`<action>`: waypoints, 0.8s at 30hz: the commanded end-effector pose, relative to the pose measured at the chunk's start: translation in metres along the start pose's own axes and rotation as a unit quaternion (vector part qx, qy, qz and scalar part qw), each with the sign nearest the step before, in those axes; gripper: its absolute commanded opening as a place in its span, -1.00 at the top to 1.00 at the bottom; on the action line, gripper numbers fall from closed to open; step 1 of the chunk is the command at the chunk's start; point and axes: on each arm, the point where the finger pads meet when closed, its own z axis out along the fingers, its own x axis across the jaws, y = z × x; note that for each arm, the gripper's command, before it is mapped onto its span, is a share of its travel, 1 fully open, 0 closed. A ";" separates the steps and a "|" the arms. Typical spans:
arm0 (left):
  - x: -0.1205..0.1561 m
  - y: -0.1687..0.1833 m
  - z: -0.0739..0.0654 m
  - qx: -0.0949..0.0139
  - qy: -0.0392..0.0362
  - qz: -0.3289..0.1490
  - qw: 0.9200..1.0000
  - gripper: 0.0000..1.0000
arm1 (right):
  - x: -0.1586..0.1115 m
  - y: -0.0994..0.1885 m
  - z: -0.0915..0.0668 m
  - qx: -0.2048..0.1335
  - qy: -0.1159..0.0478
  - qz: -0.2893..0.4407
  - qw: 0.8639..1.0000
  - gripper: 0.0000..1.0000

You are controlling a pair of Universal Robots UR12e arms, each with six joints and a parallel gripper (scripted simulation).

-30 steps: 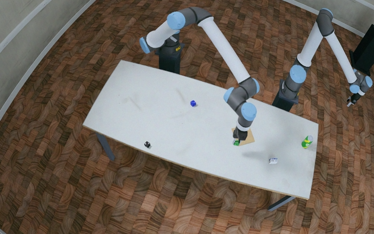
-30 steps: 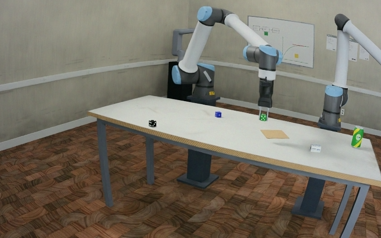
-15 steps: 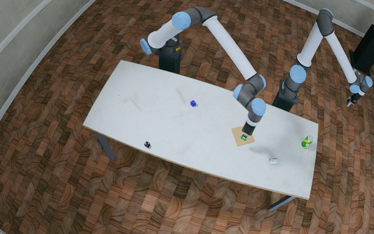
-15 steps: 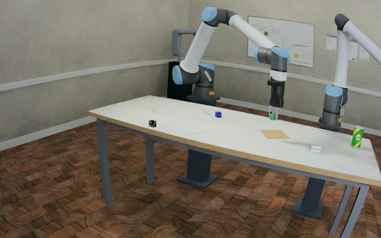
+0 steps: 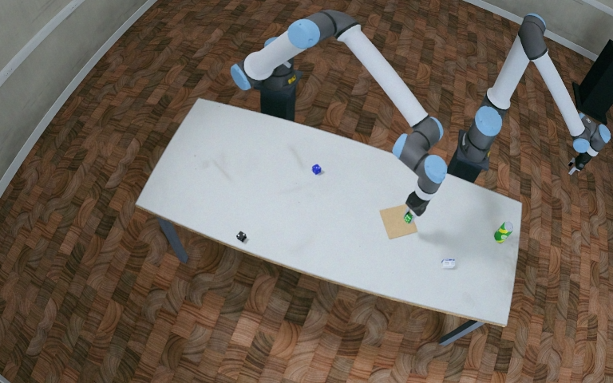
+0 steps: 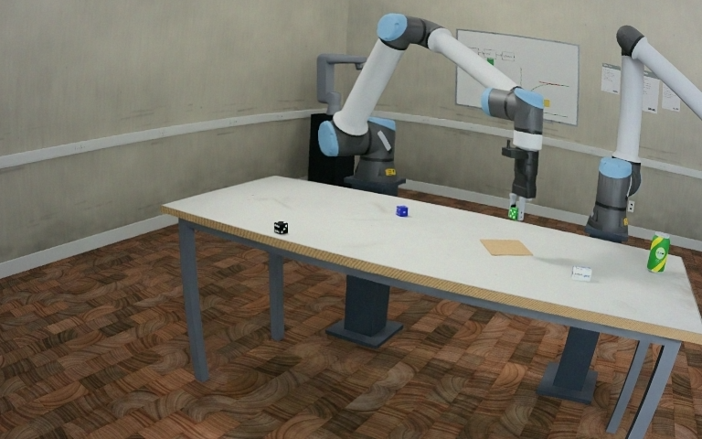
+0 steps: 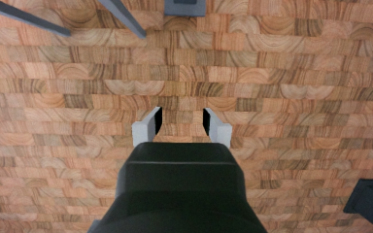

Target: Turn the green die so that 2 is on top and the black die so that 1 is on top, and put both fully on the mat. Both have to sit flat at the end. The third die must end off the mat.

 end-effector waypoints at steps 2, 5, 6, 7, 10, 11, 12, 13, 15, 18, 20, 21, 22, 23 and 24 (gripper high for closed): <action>0.002 -0.001 0.002 0.001 0.001 -0.001 1.000 -1.00 | -0.002 0.006 -0.003 0.001 -0.001 0.031 1.000 -0.14; 0.002 -0.001 0.002 0.001 0.001 -0.001 1.000 -1.00 | -0.002 0.010 -0.003 0.001 -0.002 0.043 0.999 -0.14; 0.002 -0.001 0.002 0.001 0.001 -0.001 1.000 -1.00 | -0.002 0.011 -0.003 0.001 -0.002 0.046 0.999 -0.14; 0.002 -0.001 0.002 0.001 0.001 -0.001 1.000 -1.00 | -0.002 0.012 -0.003 0.001 -0.002 0.048 0.999 -0.14; 0.002 -0.001 0.002 0.001 0.001 -0.001 1.000 -1.00 | -0.002 0.013 -0.003 0.001 -0.002 0.052 0.999 -0.14; 0.002 -0.001 0.002 0.001 0.001 -0.001 1.000 -1.00 | -0.002 0.013 -0.003 0.001 -0.002 0.052 0.999 -0.14; 0.002 -0.001 0.002 0.001 0.001 -0.001 1.000 -1.00 | -0.002 0.013 -0.003 0.001 -0.002 0.053 0.999 -0.14; 0.002 -0.001 0.002 0.001 0.001 -0.001 1.000 -1.00 | -0.002 0.013 -0.003 0.001 -0.002 0.053 0.999 -0.14; 0.002 -0.001 0.002 0.001 0.001 -0.001 1.000 -1.00 | -0.002 0.013 -0.003 0.001 -0.002 0.053 0.999 -0.14; 0.002 -0.001 0.002 0.001 0.001 -0.001 1.000 -1.00 | -0.002 0.013 -0.003 0.001 -0.002 0.053 0.999 -0.14; 0.002 -0.001 0.002 0.001 0.001 -0.001 1.000 -1.00 | -0.002 0.013 -0.003 0.001 -0.002 0.053 0.999 -0.14; 0.002 -0.001 0.002 0.001 0.001 -0.001 1.000 -1.00 | -0.002 0.013 -0.003 0.001 -0.002 0.053 0.999 -0.14; 0.002 -0.001 0.002 0.001 0.001 -0.001 1.000 -1.00 | -0.002 0.013 -0.003 0.001 -0.002 0.053 0.999 -0.14; 0.002 -0.001 0.002 0.001 0.001 -0.001 1.000 -1.00 | -0.002 0.013 -0.003 0.001 -0.002 0.053 0.999 -0.14; 0.002 -0.001 0.002 0.001 0.001 -0.001 1.000 -1.00 | -0.002 0.013 -0.003 0.001 -0.002 0.053 0.999 -0.14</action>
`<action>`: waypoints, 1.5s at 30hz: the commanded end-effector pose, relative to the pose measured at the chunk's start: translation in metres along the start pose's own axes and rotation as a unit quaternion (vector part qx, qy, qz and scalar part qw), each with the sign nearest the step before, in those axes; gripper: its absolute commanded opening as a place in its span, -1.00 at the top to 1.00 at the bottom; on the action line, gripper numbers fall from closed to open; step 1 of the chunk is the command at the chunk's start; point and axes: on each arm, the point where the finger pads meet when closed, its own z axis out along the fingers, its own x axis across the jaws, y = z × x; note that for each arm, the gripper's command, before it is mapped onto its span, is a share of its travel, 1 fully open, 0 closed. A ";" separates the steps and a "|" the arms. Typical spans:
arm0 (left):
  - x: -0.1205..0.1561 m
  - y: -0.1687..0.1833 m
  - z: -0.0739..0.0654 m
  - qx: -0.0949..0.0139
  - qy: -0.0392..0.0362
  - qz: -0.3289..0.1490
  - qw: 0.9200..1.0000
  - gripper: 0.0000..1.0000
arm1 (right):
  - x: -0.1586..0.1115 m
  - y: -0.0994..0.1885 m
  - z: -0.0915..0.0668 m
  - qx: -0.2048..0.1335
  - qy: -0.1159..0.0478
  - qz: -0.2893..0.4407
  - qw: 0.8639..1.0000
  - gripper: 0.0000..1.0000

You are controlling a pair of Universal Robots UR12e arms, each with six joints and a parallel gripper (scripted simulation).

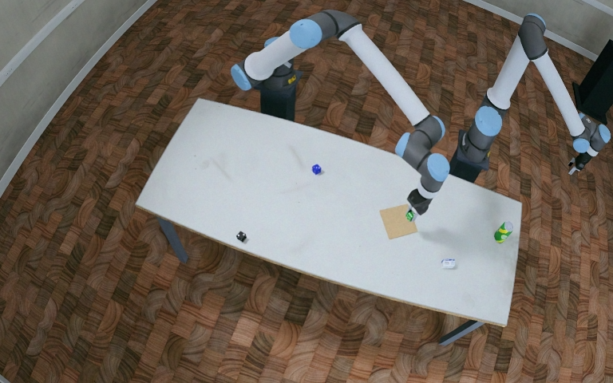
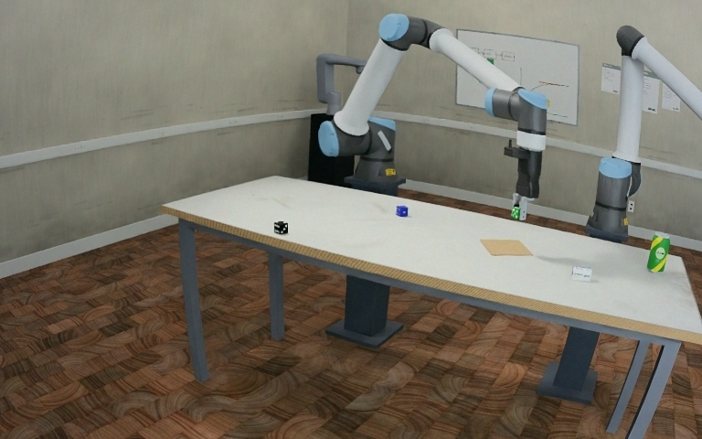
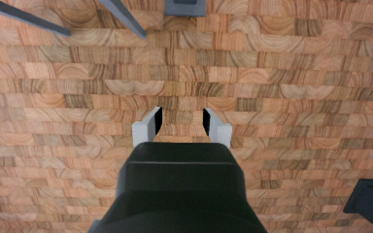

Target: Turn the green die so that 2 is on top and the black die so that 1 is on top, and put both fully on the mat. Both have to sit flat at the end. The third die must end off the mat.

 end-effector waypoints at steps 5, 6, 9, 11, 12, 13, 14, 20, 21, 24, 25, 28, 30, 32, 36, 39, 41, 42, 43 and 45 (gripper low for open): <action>0.002 -0.001 0.002 0.001 0.001 -0.001 1.000 -1.00 | -0.003 0.002 -0.002 0.000 -0.002 0.000 1.000 -0.14; 0.002 -0.001 0.002 0.001 0.001 -0.001 1.000 -1.00 | -0.003 0.002 -0.001 0.000 -0.002 0.000 1.000 -0.14; 0.002 -0.001 0.002 0.001 0.001 -0.001 1.000 -1.00 | -0.003 0.002 0.005 0.000 -0.002 0.000 1.000 -0.14; 0.002 -0.001 0.002 0.001 0.001 -0.001 1.000 -1.00 | -0.003 0.002 0.005 0.000 -0.002 0.000 1.000 -0.14; 0.002 -0.001 0.002 0.001 0.001 -0.001 1.000 -1.00 | -0.003 0.002 0.007 0.000 -0.002 0.000 1.000 -0.14; 0.002 -0.001 0.002 0.001 0.001 -0.001 1.000 -1.00 | -0.003 0.002 0.010 0.000 -0.002 0.000 1.000 -0.14; 0.002 -0.001 0.002 0.001 0.001 -0.001 1.000 -1.00 | -0.003 0.002 0.013 0.000 -0.002 0.000 1.000 -0.14; 0.002 -0.001 0.002 0.001 0.001 -0.001 1.000 -1.00 | -0.003 0.002 0.040 0.000 -0.002 0.000 1.000 -0.14; 0.002 -0.001 0.002 0.001 0.001 -0.001 1.000 -1.00 | -0.003 0.002 0.045 0.000 -0.002 0.000 1.000 -0.14; 0.002 -0.001 0.002 0.001 0.001 -0.001 1.000 -1.00 | -0.003 0.002 0.059 0.000 -0.002 0.000 1.000 -0.14; 0.002 -0.001 0.002 0.001 0.001 -0.001 1.000 -1.00 | -0.003 0.002 0.064 0.000 -0.002 0.000 1.000 -0.14; 0.002 -0.001 0.002 0.001 0.001 -0.001 1.000 -1.00 | -0.003 0.002 0.068 0.000 -0.002 0.000 1.000 -0.14; 0.002 -0.001 0.002 0.001 0.001 -0.001 1.000 -1.00 | -0.003 0.002 0.076 0.000 -0.002 0.000 1.000 -0.14; 0.002 -0.001 0.002 0.001 0.001 -0.001 1.000 -1.00 | -0.003 0.002 0.083 0.000 -0.002 0.000 1.000 -0.14; 0.002 -0.001 0.002 0.001 0.001 -0.001 1.000 -1.00 | -0.003 0.002 0.091 0.000 -0.002 0.000 1.000 -0.14; 0.002 -0.001 0.002 0.001 0.001 -0.001 1.000 -1.00 | -0.003 0.002 0.093 0.000 -0.002 0.000 1.000 -0.14; 0.002 -0.001 0.002 0.001 0.001 -0.001 1.000 -1.00 | -0.003 0.002 0.093 0.000 -0.002 0.000 1.000 -0.14; 0.002 -0.001 0.002 0.001 0.001 -0.001 1.000 -1.00 | -0.003 0.002 0.093 0.000 -0.002 0.000 1.000 -0.14; 0.002 -0.001 0.002 0.001 0.001 -0.001 1.000 -1.00 | -0.003 0.002 0.093 0.000 -0.002 0.000 1.000 -0.14; 0.002 -0.001 0.002 0.001 0.001 -0.001 1.000 -1.00 | -0.003 0.002 0.093 0.000 -0.002 0.000 1.000 -0.14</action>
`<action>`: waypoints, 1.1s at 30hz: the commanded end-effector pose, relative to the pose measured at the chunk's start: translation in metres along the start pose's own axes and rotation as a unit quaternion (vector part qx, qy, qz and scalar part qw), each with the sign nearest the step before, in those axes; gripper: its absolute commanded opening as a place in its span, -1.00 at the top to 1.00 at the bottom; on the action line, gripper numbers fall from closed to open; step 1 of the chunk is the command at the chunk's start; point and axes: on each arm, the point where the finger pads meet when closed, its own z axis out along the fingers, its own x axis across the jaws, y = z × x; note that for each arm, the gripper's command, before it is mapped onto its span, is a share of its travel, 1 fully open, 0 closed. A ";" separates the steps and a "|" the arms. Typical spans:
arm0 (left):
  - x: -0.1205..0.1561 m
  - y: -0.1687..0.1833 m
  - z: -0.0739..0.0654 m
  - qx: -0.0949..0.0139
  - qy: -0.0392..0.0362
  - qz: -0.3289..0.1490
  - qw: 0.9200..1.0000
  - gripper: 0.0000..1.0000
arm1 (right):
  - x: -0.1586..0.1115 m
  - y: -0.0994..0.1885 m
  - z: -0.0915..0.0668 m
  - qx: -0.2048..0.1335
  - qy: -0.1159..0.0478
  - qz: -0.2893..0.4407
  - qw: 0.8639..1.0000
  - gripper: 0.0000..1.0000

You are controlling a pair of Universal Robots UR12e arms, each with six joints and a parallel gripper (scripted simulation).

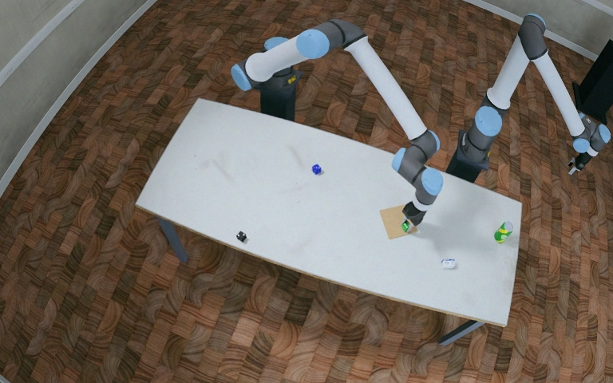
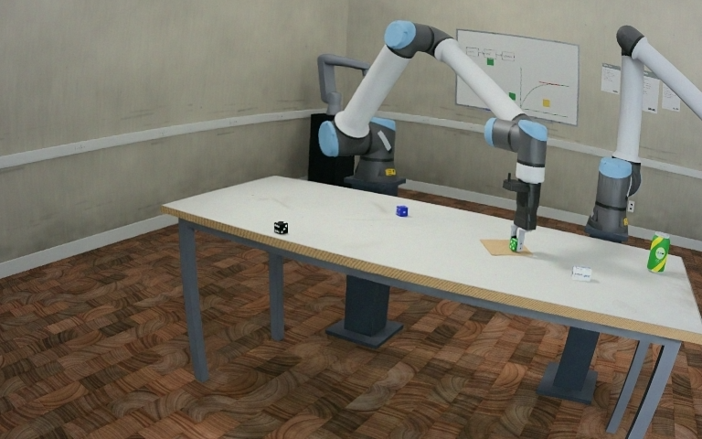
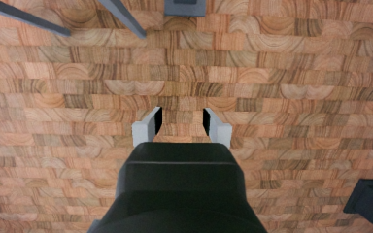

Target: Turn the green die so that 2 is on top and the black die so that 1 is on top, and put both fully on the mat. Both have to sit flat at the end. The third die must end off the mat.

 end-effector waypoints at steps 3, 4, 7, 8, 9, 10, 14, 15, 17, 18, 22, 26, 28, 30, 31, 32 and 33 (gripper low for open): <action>0.002 -0.001 0.002 0.001 0.001 -0.001 1.000 -1.00 | 0.001 -0.001 0.000 0.000 0.000 0.001 1.000 -0.14; 0.002 -0.001 0.002 0.001 0.001 -0.001 1.000 -1.00 | 0.001 -0.001 0.000 0.000 0.000 0.001 1.000 -0.14; 0.002 -0.001 0.002 0.001 0.001 -0.001 1.000 -1.00 | 0.001 -0.001 0.000 0.000 0.000 0.001 1.000 -0.14; 0.002 -0.001 0.002 0.001 0.001 -0.001 1.000 -1.00 | 0.001 -0.001 0.000 0.000 0.000 0.001 1.000 -0.14; 0.002 -0.001 0.002 0.001 0.001 -0.001 1.000 -1.00 | 0.001 -0.001 0.000 0.000 0.000 0.001 1.000 -0.14; 0.002 -0.001 0.002 0.001 0.001 -0.001 1.000 -1.00 | 0.001 -0.001 0.000 0.000 0.000 0.001 1.000 -0.14; 0.002 -0.001 0.002 0.001 0.001 -0.001 1.000 -1.00 | 0.001 -0.001 0.000 0.000 0.000 0.001 1.000 -0.14; 0.002 -0.001 0.002 0.001 0.001 -0.001 1.000 -1.00 | 0.001 -0.001 0.000 0.000 0.000 0.001 1.000 -0.14; 0.002 -0.001 0.002 0.001 0.001 -0.001 1.000 -1.00 | 0.001 -0.001 0.000 0.000 0.000 0.001 1.000 -0.14; 0.002 -0.001 0.002 0.001 0.001 -0.001 1.000 -1.00 | 0.001 -0.001 0.001 0.000 0.000 0.001 1.000 -0.14; 0.002 -0.001 0.002 0.001 0.001 -0.001 1.000 -1.00 | 0.001 -0.001 0.001 0.000 0.000 0.001 1.000 -0.14; 0.002 -0.001 0.002 0.001 0.001 -0.001 1.000 -1.00 | 0.001 -0.001 0.003 0.000 0.000 0.001 1.000 -0.14; 0.002 -0.001 0.002 0.001 0.001 -0.001 1.000 -1.00 | 0.001 -0.001 0.003 0.000 0.000 0.001 1.000 -0.14; 0.002 -0.001 0.002 0.001 0.001 -0.001 1.000 -1.00 | 0.001 -0.001 0.004 0.000 0.000 0.001 1.000 -0.14; 0.002 -0.001 0.002 0.001 0.001 -0.001 1.000 -1.00 | 0.001 -0.001 0.004 0.000 0.000 0.001 1.000 -0.14; 0.002 -0.001 0.002 0.001 0.001 -0.001 1.000 -1.00 | 0.001 -0.001 0.005 0.000 0.000 0.001 1.000 -0.14; 0.002 -0.001 0.002 0.001 0.001 -0.001 1.000 -1.00 | 0.001 -0.001 0.005 0.000 0.000 0.001 1.000 -0.14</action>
